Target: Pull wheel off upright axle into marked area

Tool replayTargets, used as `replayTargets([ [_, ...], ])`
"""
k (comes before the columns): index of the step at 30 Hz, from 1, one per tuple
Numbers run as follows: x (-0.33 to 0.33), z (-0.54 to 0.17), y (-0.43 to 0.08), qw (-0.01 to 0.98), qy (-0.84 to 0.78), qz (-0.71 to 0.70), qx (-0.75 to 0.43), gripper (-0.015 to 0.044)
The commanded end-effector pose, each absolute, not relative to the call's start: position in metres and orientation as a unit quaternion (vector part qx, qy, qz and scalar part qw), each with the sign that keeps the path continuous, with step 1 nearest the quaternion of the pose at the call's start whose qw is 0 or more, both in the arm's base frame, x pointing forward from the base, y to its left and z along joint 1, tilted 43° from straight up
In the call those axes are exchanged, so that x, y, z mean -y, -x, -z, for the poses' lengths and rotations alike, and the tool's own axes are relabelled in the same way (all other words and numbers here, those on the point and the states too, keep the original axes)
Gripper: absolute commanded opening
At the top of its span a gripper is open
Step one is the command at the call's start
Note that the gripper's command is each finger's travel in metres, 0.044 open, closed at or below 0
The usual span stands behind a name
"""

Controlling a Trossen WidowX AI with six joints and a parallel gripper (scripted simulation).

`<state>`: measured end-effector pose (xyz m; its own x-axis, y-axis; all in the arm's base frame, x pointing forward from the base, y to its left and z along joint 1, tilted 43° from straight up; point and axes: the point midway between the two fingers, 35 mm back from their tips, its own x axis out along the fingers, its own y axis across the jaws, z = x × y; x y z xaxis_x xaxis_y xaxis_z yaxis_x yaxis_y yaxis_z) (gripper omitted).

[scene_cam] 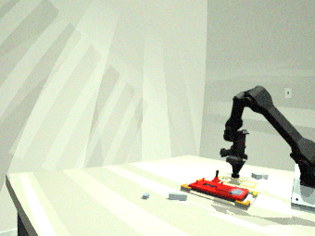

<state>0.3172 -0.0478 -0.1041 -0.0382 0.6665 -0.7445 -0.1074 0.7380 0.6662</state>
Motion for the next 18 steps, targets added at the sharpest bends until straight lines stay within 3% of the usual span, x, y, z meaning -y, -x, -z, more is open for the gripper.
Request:
replayTargets([
  [1,0.033,0.119,-0.313,0.657,-0.218,-0.294,-0.659,0.0000],
  [4,0.032,0.119,-0.313,0.656,-0.218,-0.294,-0.659,0.0000],
  [15,0.036,0.115,-0.313,0.655,-0.214,-0.296,-0.661,0.0289],
  [18,0.050,0.100,-0.315,0.656,-0.215,-0.295,-0.661,0.0300],
])
